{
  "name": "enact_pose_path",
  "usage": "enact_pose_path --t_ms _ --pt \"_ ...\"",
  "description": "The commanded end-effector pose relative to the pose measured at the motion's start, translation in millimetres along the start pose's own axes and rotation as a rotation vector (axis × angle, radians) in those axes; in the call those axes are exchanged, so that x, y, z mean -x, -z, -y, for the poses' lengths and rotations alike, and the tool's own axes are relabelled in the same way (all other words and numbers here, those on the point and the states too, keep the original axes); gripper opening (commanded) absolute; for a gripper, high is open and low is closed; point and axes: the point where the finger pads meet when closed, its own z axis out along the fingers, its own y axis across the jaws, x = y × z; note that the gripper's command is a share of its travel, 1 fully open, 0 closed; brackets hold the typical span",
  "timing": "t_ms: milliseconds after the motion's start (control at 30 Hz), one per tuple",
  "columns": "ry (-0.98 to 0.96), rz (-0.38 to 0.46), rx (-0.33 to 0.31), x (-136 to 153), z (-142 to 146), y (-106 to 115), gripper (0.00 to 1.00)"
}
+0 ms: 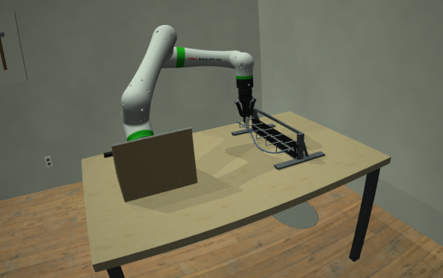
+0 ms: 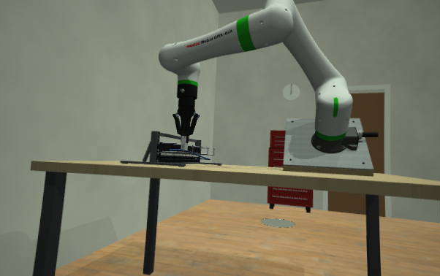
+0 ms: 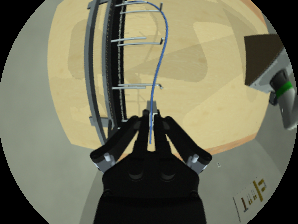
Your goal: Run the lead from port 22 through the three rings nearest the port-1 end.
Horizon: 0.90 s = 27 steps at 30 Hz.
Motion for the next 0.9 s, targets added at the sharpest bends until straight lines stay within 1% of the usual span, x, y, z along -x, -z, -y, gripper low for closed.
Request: enact_pose_path --t_ms 0,867 --pt "0.000 0.000 -0.001 0.0 1.9 0.3 0.00" --pt "0.000 0.000 -0.001 0.0 35.0 0.3 0.00"
